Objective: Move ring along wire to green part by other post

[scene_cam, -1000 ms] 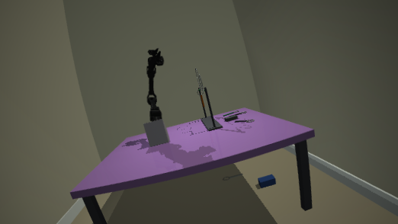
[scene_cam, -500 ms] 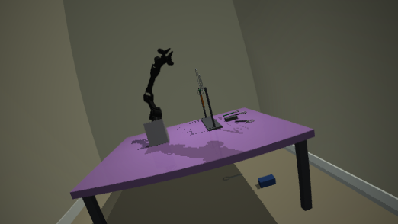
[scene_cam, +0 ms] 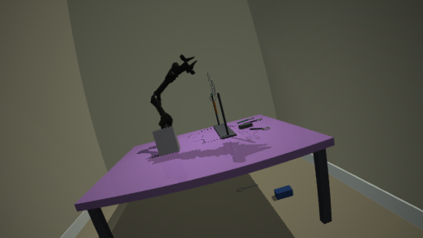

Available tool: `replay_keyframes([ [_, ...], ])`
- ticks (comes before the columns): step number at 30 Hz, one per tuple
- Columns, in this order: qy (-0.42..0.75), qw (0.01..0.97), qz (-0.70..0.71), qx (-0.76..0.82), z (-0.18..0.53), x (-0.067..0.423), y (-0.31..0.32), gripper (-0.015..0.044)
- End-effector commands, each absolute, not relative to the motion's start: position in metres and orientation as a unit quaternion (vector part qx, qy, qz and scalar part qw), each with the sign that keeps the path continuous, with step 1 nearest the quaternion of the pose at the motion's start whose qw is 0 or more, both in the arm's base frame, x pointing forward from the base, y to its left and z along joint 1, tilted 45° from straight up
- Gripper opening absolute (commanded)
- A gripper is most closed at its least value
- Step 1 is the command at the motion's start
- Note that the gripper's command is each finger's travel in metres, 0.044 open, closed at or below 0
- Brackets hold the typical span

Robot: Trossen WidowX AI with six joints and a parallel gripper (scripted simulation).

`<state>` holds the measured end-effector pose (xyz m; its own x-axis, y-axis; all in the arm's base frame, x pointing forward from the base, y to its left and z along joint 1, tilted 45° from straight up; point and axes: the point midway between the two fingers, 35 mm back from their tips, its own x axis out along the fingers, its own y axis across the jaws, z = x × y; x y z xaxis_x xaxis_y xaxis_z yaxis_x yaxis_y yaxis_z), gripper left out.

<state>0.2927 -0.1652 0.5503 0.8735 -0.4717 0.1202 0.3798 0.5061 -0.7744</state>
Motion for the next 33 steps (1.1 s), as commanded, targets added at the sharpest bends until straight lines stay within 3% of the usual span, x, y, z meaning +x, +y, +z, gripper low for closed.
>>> replay_keyframes([
  [1, 0.031, 0.880, -0.221, -0.418, 0.549, 0.312, -0.144, 0.0160],
  [19, -0.077, 0.936, -0.064, -0.336, 0.546, 0.369, 0.009, 0.0160],
  [33, 0.010, 0.973, -0.043, -0.228, 0.466, 0.425, 0.080, 0.0160],
])
